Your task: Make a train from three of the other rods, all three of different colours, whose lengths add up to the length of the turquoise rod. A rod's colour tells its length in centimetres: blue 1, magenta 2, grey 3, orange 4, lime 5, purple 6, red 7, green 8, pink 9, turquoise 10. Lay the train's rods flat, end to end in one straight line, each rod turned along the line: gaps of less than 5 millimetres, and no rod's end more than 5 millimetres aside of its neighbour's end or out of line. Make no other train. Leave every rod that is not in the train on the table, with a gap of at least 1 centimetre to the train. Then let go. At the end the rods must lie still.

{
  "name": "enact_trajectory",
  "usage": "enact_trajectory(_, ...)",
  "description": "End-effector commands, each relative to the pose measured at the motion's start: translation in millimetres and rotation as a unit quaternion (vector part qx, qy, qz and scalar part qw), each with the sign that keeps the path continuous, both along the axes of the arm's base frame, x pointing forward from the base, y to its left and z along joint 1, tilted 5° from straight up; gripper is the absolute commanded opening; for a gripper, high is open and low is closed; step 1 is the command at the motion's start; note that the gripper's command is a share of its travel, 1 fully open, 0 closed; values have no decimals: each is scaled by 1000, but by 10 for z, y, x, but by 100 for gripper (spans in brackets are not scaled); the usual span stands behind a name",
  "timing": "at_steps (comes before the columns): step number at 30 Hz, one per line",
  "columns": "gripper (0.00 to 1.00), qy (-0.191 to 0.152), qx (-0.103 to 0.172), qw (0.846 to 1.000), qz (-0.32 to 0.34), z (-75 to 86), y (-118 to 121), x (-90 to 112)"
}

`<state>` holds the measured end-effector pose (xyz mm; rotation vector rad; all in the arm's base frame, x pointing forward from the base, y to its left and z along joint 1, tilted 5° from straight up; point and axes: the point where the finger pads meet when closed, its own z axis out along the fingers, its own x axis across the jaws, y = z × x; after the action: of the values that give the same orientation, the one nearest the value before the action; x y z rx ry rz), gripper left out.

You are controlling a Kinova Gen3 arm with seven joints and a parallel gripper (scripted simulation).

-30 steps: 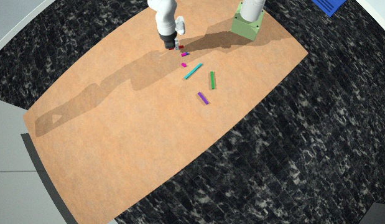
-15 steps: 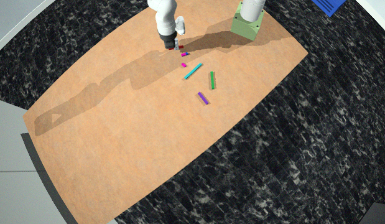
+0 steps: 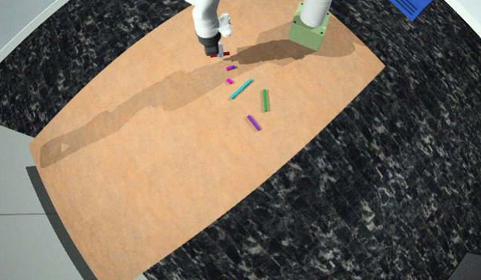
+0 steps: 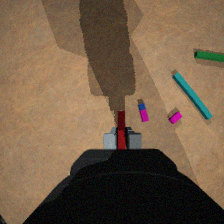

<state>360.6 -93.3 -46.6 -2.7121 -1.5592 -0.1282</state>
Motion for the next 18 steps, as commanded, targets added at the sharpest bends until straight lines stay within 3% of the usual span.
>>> enact_trajectory(1,24,-8,-5,1000,-6,263,-93,20)
enact_trajectory(8,24,-6,-3,1000,-6,506,-96,-12)
enact_trajectory(18,24,-6,-3,1000,-6,527,-97,-13)
